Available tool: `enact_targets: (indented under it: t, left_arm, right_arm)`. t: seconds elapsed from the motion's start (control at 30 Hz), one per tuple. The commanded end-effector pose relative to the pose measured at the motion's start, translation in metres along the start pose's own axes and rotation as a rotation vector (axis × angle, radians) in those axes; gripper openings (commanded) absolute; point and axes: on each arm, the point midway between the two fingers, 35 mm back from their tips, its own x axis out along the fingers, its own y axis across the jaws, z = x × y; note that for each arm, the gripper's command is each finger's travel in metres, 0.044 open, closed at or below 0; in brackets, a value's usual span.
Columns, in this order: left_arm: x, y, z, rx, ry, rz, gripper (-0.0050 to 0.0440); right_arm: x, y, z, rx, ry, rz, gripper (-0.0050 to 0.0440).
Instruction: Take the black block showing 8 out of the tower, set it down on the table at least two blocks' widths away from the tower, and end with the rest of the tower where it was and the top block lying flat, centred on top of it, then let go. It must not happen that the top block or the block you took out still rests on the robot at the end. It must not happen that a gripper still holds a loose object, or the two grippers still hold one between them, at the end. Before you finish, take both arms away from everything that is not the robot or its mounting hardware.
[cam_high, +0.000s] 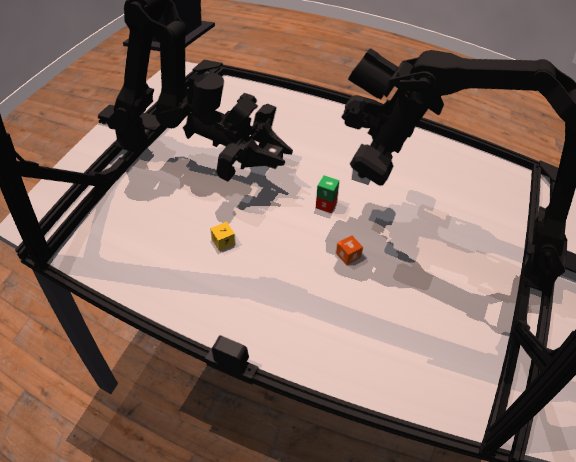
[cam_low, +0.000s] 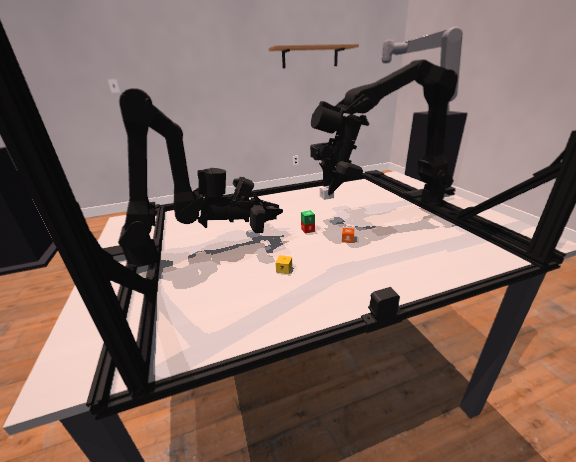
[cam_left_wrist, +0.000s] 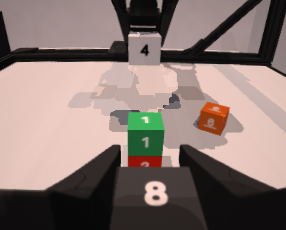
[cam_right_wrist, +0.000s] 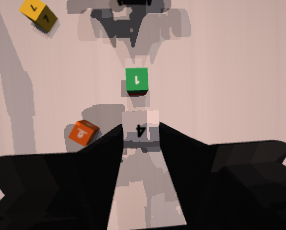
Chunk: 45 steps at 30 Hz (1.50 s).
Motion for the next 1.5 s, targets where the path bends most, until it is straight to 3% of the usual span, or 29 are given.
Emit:
enact_targets:
  t: [0.0,0.13,0.23,0.3,0.57,0.77,1.13,1.33,1.47]
  left_arm:
    - [0.004,-0.001,-0.035,0.008,0.082,-0.007,0.0]
    - [0.007,-0.001,-0.058,0.011,0.129,-0.009,0.0]
    - [0.007,-0.001,-0.058,0.011,0.129,-0.009,0.0072]
    - [0.007,-0.001,-0.058,0.011,0.129,-0.009,0.0072]
    - [0.005,-0.001,-0.058,0.011,0.129,-0.009,0.0264]
    - [-0.046,0.0,-0.046,0.01,0.133,-0.01,0.04]
    - [-0.048,0.0,-0.046,0.01,0.133,-0.01,0.04]
    - [-0.048,0.0,-0.046,0.01,0.133,-0.01,0.04]
    - [-0.048,0.0,-0.046,0.01,0.133,-0.01,0.04]
  right_arm:
    - [-0.001,0.0,0.001,-0.006,-0.004,0.003,0.0]
    - [-0.001,0.0,0.001,-0.006,-0.004,0.003,0.0]
    - [-0.001,0.0,0.001,-0.006,-0.004,0.003,0.0]
    - [-0.001,0.0,0.001,-0.006,-0.004,0.003,0.0]
    - [-0.001,0.0,0.001,-0.006,-0.004,0.003,0.0]
    - [-0.001,0.0,0.001,-0.006,-0.004,0.003,0.0]
    - [0.0,0.0,0.003,-0.006,-0.004,0.003,0.0]
    - [0.017,0.001,0.052,-0.006,-0.004,0.003,0.0]
    - [0.02,0.001,0.058,-0.006,-0.004,0.003,0.0]
